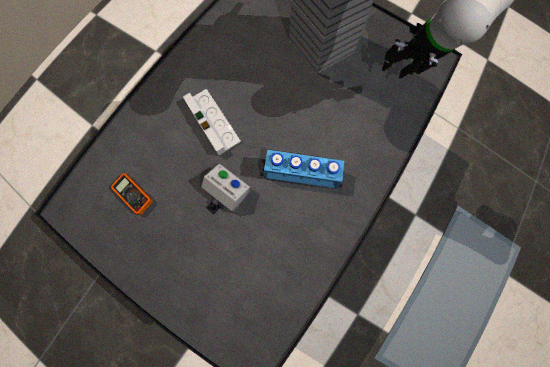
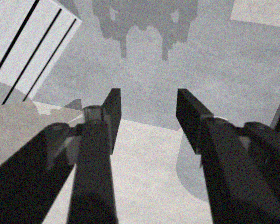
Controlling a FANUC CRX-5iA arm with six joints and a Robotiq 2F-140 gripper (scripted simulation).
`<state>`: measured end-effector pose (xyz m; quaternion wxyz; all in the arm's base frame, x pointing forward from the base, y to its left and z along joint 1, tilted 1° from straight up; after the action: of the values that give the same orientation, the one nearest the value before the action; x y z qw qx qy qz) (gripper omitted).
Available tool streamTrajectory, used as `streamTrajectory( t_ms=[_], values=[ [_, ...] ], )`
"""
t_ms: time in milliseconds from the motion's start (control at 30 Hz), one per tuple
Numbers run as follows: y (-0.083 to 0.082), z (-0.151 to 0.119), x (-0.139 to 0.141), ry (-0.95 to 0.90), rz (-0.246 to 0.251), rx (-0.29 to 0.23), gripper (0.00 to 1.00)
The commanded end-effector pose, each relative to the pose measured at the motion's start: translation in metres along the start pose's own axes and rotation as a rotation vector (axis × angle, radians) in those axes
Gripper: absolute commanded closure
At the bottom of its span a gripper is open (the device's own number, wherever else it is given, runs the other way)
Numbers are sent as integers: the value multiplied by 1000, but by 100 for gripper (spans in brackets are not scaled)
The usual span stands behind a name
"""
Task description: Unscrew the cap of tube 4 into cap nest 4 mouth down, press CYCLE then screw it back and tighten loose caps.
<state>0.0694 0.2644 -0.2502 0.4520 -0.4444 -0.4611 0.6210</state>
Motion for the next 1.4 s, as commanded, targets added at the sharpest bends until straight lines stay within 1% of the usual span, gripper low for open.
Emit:
streamTrajectory(
  t_ms=[0, 167, 200, 300, 367, 633, 733, 867, 933, 1233, 1300, 1367],
  values=[
    [0, 0, 0, 0, -1, 0, 59],
    [0, 0, 0, 0, -1, 0, 59],
    [-1, -6, -6, -17, 0, -3, 59],
    [-4, -20, -4, -112, -24, -3, 59],
    [-6, -26, -3, -112, -24, -3, 59],
    [-12, -62, -12, -279, -53, -16, 59],
    [-13, -65, -13, -279, -53, -16, 59],
    [-16, -84, -20, -390, -70, -29, 59],
    [-17, -92, -23, -390, -70, -29, 59],
    [-23, -130, -43, -555, -90, -56, 59],
    [-23, -130, -43, -555, -90, -56, 59],
    [-24, -138, -49, -610, -94, -67, 59]
  ],
)
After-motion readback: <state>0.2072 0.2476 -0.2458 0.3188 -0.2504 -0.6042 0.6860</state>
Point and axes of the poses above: the point where the finger pads meet when closed, its own y axis out along the fingers, its own x axis across the jaws, z = x × y, the point moved 2 cm from there along -y, back along the fingers, and after that the axes turned 2 degrees about -y, right-handed, at the moved point
